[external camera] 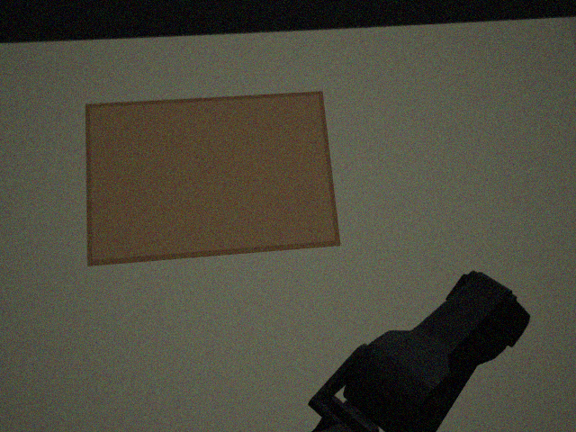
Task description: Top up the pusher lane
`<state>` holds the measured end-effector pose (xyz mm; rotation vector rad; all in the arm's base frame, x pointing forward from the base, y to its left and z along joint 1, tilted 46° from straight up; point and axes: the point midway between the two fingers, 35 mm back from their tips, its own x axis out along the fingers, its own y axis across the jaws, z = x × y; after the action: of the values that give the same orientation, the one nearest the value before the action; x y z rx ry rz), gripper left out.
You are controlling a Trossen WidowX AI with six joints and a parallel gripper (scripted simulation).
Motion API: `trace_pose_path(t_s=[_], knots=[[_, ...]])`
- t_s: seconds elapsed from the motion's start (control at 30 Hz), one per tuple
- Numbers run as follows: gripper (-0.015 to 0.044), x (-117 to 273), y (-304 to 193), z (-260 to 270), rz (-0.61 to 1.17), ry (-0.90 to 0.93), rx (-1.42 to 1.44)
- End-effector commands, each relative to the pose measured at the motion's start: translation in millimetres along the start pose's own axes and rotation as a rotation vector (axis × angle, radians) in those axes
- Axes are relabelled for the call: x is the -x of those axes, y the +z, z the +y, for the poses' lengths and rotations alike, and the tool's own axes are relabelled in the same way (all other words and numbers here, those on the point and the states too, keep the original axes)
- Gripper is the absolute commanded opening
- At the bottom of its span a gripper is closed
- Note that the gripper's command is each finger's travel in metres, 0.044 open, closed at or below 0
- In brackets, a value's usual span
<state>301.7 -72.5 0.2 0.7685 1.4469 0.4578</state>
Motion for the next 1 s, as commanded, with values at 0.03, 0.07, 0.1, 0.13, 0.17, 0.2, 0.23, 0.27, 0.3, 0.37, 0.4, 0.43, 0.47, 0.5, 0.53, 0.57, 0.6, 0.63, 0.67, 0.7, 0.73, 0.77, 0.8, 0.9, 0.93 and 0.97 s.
trace_pose_path(t_s=[0.03, 0.07, 0.1, 0.13, 0.17, 0.2, 0.23, 0.27, 0.3, 0.37, 0.4, 0.43, 0.47, 0.5, 0.53, 0.57, 0.6, 0.63, 0.67, 0.7, 0.73, 0.77, 0.8, 0.9, 0.93, 0.97], knots=[[0.0000, 1, 9, 0, -0.018, 0.002, 0.007], [0.0000, 1, 9, 0, -0.018, 0.002, 0.007], [0.0000, 1, 10, 0, -0.018, 0.002, 0.007], [0.0000, 1, 10, 0, -0.018, 0.002, 0.007], [0.0000, 1, 11, 0, -0.018, 0.002, 0.007], [0.0000, 1, 11, 0, -0.018, 0.002, 0.007], [0.0000, 1, 12, 0, -0.018, 0.002, 0.007], [0.0000, 1, 12, 0, -0.018, 0.002, 0.007], [0.0000, 1, 13, 0, -0.018, 0.002, 0.007], [0.0000, 1, 14, 0, -0.018, 0.002, 0.007], [0.0000, 1, 14, 0, -0.018, 0.002, 0.007], [0.0000, 1, 14, 0, -0.018, 0.002, 0.007], [0.0000, 1, 15, 0, -0.018, 0.002, 0.007], [0.0000, 1, 15, 0, -0.018, 0.002, 0.007], [0.0000, 1, 16, 0, -0.018, 0.002, 0.007], [0.0000, 1, 16, 0, -0.018, 0.002, 0.007], [0.0000, 1, 17, 0, -0.018, 0.002, 0.007], [0.0000, 1, 17, 0, -0.018, 0.002, 0.007], [0.0000, 1, 18, 0, -0.018, 0.002, 0.008], [0.0000, 1, 18, 0, -0.018, 0.002, 0.008], [0.0000, 1, 19, 0, -0.018, 0.002, 0.008], [0.0000, 1, 19, 0, -0.018, 0.002, 0.008], [0.0000, 1, 20, 0, -0.018, 0.002, 0.008], [0.0000, 1, 21, 0, -0.018, 0.002, 0.008], [0.0000, 1, 22, 0, -0.018, 0.002, 0.008], [0.0000, 2, 22, 0, -0.018, 0.002, 0.008]])
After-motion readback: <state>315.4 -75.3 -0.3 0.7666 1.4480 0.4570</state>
